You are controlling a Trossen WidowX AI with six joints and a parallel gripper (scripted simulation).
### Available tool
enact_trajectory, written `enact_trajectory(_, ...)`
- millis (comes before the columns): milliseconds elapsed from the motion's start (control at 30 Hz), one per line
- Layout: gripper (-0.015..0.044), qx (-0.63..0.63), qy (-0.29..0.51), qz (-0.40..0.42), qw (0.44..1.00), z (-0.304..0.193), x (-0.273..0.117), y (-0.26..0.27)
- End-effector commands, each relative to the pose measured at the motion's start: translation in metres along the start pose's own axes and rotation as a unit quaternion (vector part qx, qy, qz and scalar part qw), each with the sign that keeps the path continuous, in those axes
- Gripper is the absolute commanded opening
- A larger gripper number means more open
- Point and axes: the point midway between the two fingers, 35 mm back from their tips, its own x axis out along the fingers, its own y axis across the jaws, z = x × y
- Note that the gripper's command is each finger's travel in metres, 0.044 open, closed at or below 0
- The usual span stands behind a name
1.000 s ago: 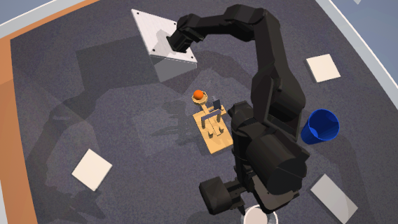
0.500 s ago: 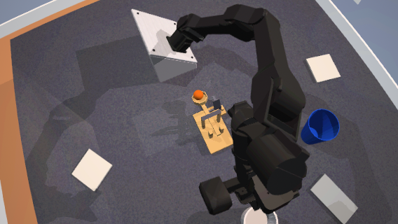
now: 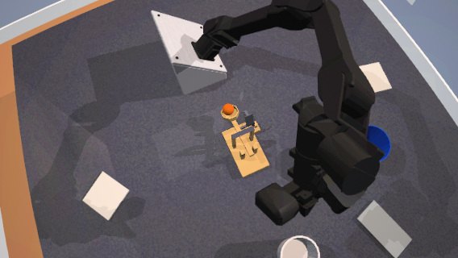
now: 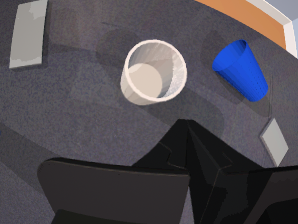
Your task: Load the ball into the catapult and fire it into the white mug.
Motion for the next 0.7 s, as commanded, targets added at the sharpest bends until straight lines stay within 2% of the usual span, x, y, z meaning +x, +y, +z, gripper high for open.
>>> enact_trajectory(0,0.0,-0.043,0.027,-0.012,0.999,-0.016,0.001,0.013)
enact_trajectory(333,0.0,-0.174,0.093,-0.031,0.98,-0.058,-0.004,0.05)
enact_trajectory(667,0.0,-0.306,0.163,-0.035,0.937,-0.109,-0.014,0.084)
